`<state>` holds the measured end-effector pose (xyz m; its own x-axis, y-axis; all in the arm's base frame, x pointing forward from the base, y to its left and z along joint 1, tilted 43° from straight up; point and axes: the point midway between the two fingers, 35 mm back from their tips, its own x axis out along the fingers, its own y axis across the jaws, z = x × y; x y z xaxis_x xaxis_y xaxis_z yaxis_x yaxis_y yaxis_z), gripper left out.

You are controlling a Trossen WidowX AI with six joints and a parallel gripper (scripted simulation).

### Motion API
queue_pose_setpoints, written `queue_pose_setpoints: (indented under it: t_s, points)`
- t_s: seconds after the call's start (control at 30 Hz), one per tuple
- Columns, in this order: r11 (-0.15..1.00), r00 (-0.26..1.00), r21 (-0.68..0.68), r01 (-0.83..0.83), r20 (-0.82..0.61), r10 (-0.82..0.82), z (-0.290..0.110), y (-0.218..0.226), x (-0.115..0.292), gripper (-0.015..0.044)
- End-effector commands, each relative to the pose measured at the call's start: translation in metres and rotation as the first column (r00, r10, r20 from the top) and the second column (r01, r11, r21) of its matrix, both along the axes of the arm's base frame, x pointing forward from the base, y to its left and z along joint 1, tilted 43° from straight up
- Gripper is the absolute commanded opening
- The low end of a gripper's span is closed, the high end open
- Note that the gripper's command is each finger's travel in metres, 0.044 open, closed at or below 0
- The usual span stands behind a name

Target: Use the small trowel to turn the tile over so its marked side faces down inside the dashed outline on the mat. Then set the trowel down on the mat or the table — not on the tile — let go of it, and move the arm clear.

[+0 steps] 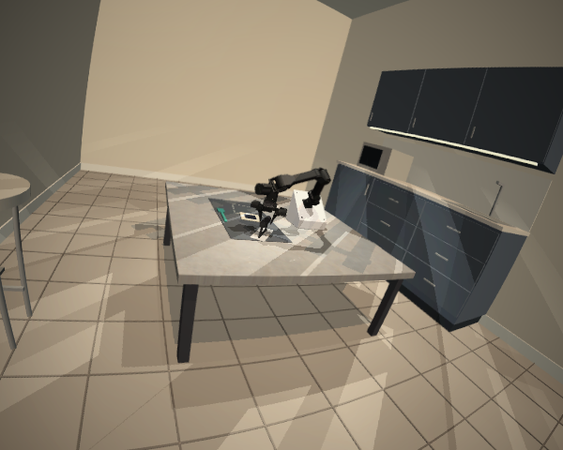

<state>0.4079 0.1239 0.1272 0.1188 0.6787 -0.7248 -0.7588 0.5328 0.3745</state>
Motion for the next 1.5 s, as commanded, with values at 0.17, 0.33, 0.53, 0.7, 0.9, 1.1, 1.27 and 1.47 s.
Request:
queue_pose_setpoints:
  t_s: [0.17, 0.33, 0.53, 0.7, 0.9, 1.1, 1.27, 1.47]
  points:
    - [1.0, 1.0, 0.001, -0.002, 0.005, 0.002, 0.0, 0.0, 0.001, 0.027]
    - [1.0, 1.0, 0.0, -0.006, 0.008, 0.006, 0.007, -0.007, -0.001, 0.027]
    - [1.0, 1.0, -0.001, -0.017, 0.019, 0.017, 0.033, -0.03, -0.008, 0.027]
    - [1.0, 1.0, -0.001, -0.014, 0.016, 0.014, 0.033, -0.03, -0.008, 0.027]
    - [0.998, 0.997, 0.007, 0.061, -0.055, -0.06, 0.03, -0.033, -0.006, 0.027]
    - [0.998, 0.997, 0.007, 0.061, -0.055, -0.06, 0.028, -0.031, -0.006, 0.027]
    - [0.998, 0.997, 0.007, 0.061, -0.055, -0.06, 0.023, -0.026, -0.005, 0.027]
    - [0.998, 0.997, 0.008, 0.061, -0.055, -0.06, 0.016, -0.019, -0.003, 0.027]
